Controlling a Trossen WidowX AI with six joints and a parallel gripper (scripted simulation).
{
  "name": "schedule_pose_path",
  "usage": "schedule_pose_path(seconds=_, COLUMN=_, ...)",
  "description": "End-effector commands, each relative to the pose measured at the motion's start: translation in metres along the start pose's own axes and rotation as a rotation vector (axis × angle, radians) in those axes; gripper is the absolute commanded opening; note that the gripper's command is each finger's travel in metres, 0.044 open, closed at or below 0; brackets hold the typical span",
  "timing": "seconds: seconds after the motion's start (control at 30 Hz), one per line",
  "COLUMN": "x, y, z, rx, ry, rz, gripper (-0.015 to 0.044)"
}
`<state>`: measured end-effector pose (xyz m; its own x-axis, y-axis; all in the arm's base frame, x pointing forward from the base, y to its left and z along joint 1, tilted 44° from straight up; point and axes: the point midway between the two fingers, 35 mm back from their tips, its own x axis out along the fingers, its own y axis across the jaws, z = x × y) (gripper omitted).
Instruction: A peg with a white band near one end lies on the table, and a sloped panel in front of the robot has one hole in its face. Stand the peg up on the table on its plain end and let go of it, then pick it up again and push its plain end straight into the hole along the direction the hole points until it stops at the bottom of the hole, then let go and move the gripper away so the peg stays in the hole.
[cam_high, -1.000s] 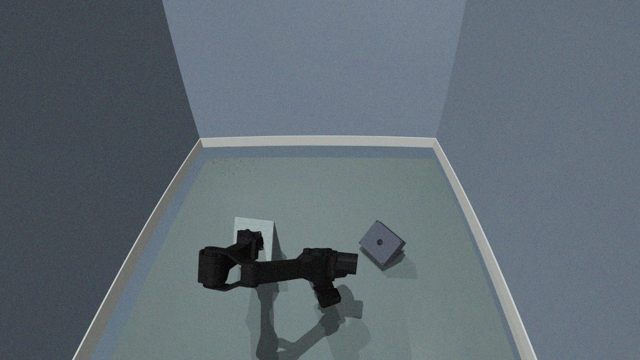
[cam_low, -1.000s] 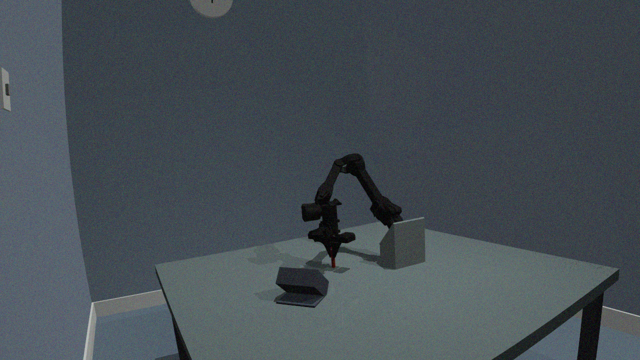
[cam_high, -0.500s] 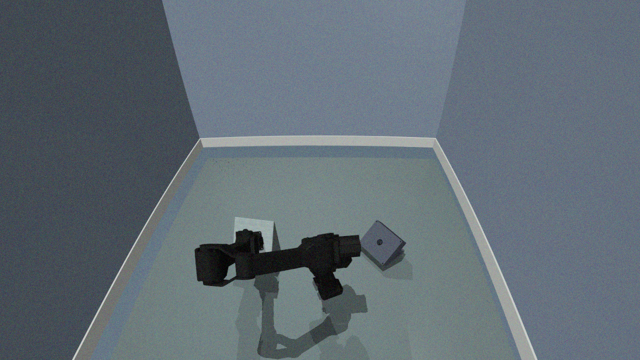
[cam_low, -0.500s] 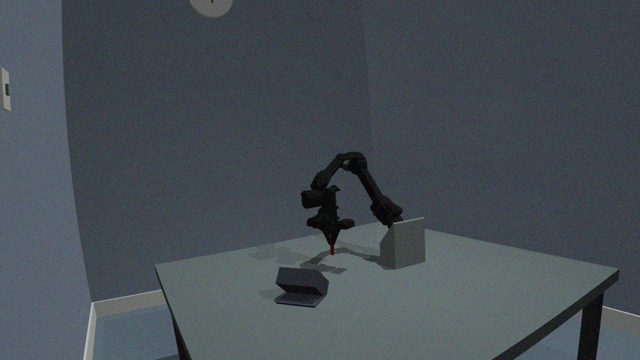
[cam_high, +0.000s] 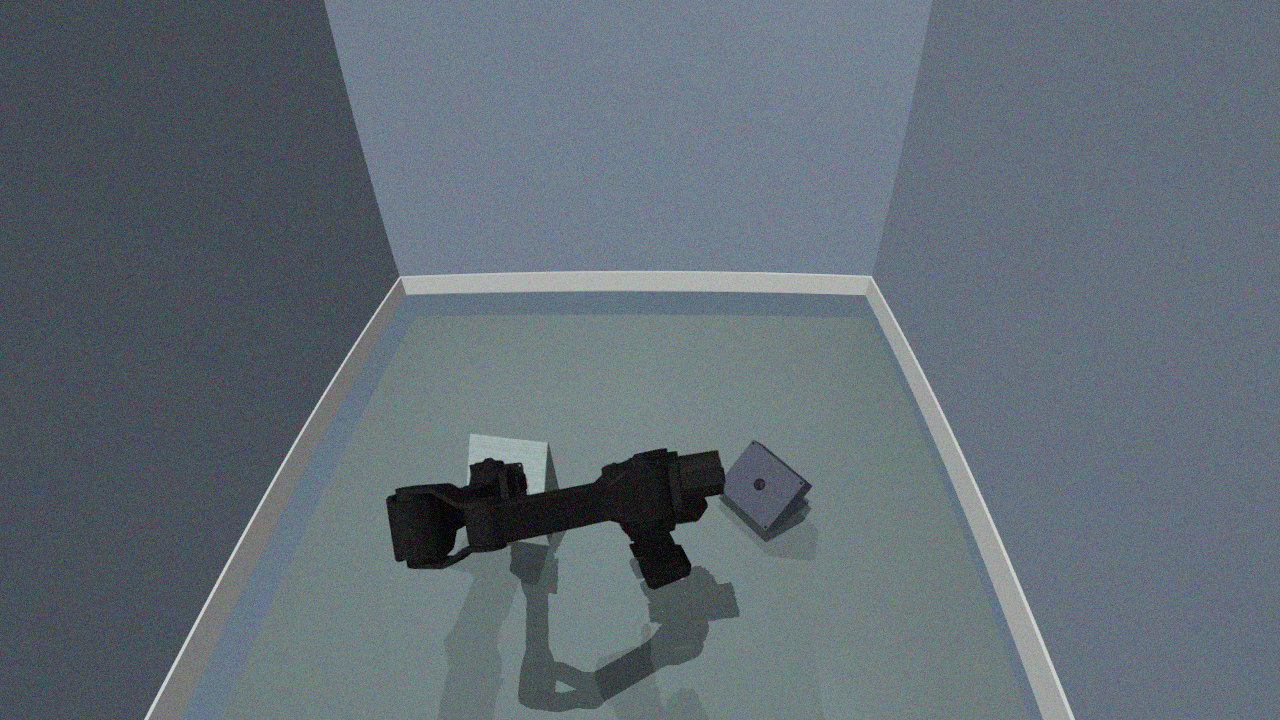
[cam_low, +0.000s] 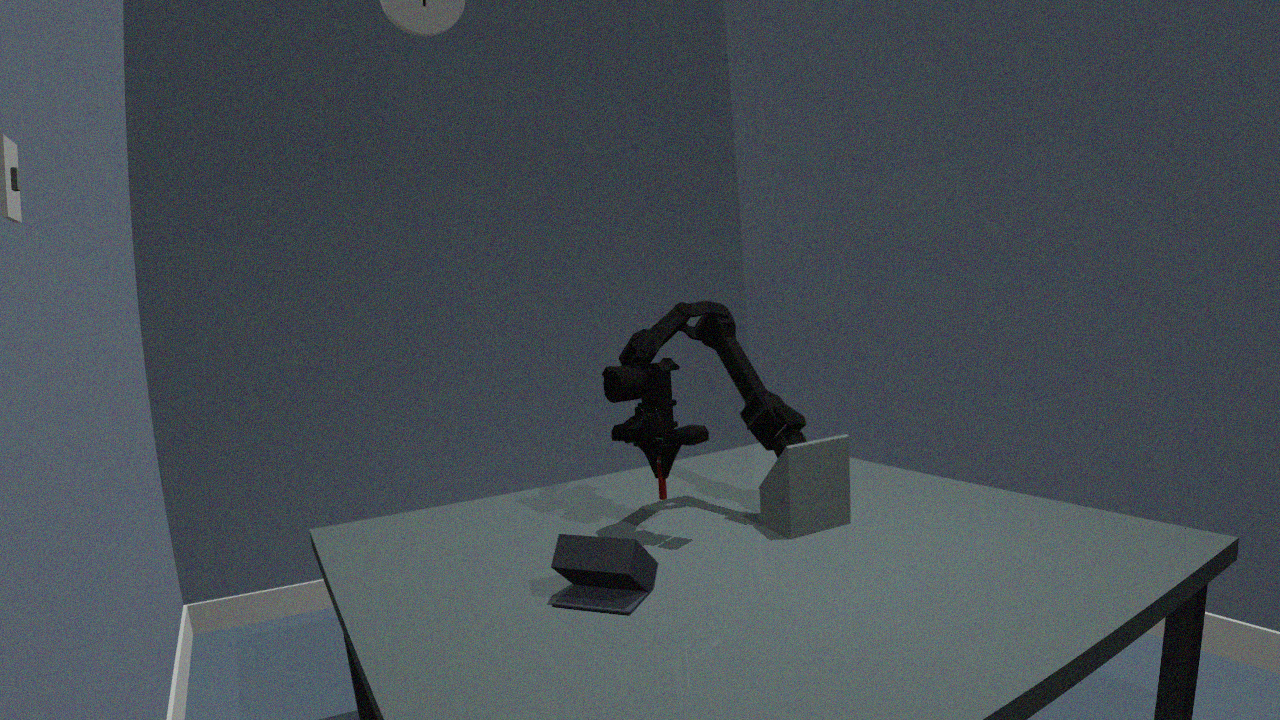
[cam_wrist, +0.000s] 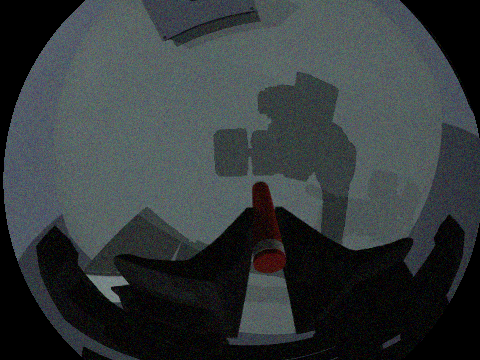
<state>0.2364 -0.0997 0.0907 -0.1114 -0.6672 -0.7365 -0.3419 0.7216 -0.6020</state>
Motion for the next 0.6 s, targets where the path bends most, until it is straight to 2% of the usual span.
schedule_pose_path(seconds=0.0, x=-0.001, y=0.003, z=0.008, rx=-0.021, ry=-0.029, rz=0.012, gripper=0.0000)
schedule_pose_path(seconds=0.57, x=-0.002, y=0.014, z=0.042, rx=-0.122, ry=-0.167, rz=0.051, gripper=0.0000)
